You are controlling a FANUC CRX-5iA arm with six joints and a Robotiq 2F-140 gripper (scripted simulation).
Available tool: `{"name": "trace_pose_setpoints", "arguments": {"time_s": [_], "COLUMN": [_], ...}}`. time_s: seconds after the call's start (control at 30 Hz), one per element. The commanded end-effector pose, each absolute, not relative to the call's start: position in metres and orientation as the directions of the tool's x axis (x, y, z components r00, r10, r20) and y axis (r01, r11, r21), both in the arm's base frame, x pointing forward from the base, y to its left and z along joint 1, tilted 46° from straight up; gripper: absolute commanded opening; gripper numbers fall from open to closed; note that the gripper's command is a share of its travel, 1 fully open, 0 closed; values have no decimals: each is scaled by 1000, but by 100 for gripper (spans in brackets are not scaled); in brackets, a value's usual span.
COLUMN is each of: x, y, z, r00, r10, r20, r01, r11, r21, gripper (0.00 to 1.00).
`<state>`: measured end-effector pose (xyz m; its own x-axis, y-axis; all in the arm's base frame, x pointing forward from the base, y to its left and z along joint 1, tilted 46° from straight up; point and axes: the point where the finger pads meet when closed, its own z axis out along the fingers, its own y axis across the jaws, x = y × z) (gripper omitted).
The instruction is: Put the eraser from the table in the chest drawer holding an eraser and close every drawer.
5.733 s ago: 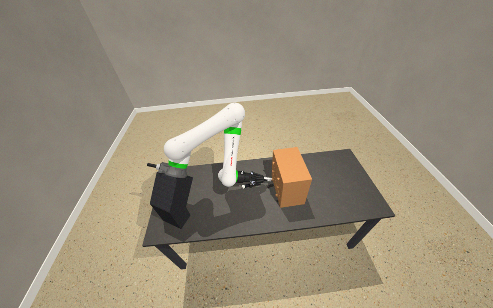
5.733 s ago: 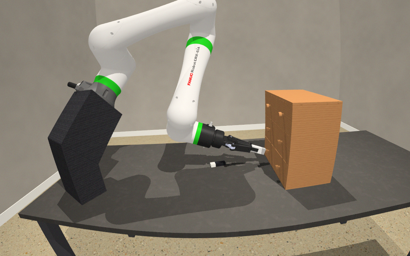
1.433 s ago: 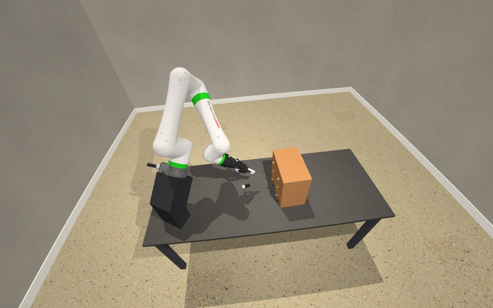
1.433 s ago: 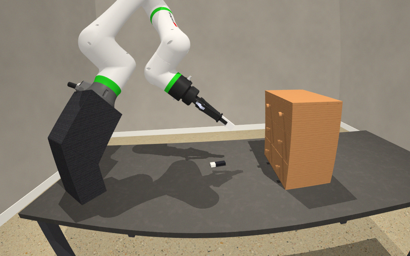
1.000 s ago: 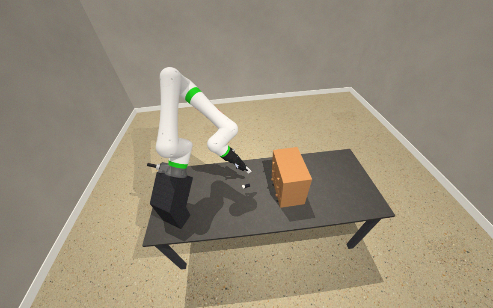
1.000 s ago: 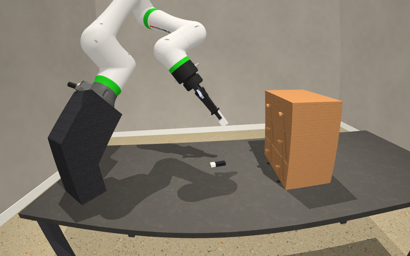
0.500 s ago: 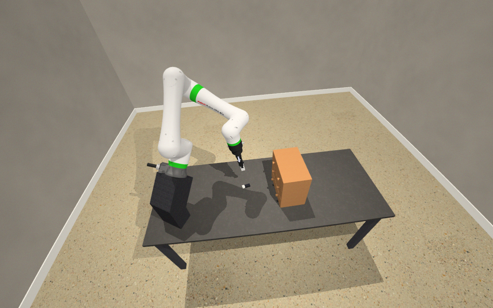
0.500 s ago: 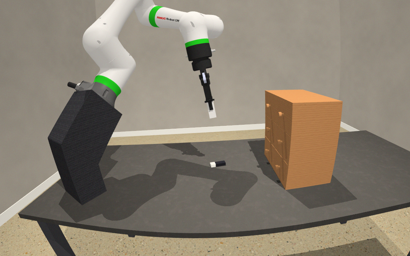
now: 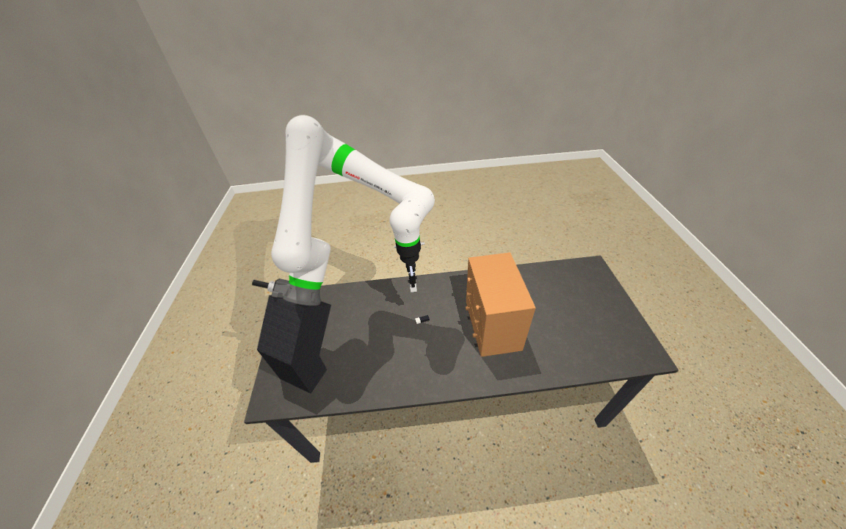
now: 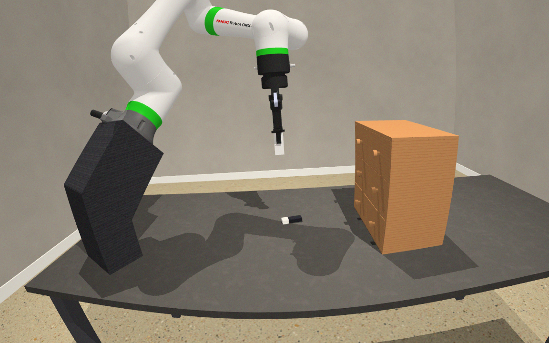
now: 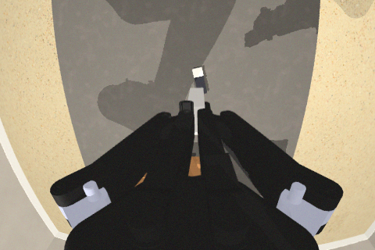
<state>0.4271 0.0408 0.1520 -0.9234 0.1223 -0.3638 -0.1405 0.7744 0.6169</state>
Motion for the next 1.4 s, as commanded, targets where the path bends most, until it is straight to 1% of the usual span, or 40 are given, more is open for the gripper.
{"name": "trace_pose_setpoints", "arguments": {"time_s": [0.0, 0.5, 1.0, 1.37], "x": [427, 430, 453, 456], "y": [41, 29, -75, -91], "z": [152, 145, 86, 77], "r00": [-924, -924, -924, -924], "r10": [122, 122, 122, 122], "r20": [-363, -363, -363, -363], "r01": [-140, -140, -140, -140], "r11": [774, 774, 774, 774], "r21": [617, 617, 617, 617], "gripper": [0, 0, 0, 0]}}
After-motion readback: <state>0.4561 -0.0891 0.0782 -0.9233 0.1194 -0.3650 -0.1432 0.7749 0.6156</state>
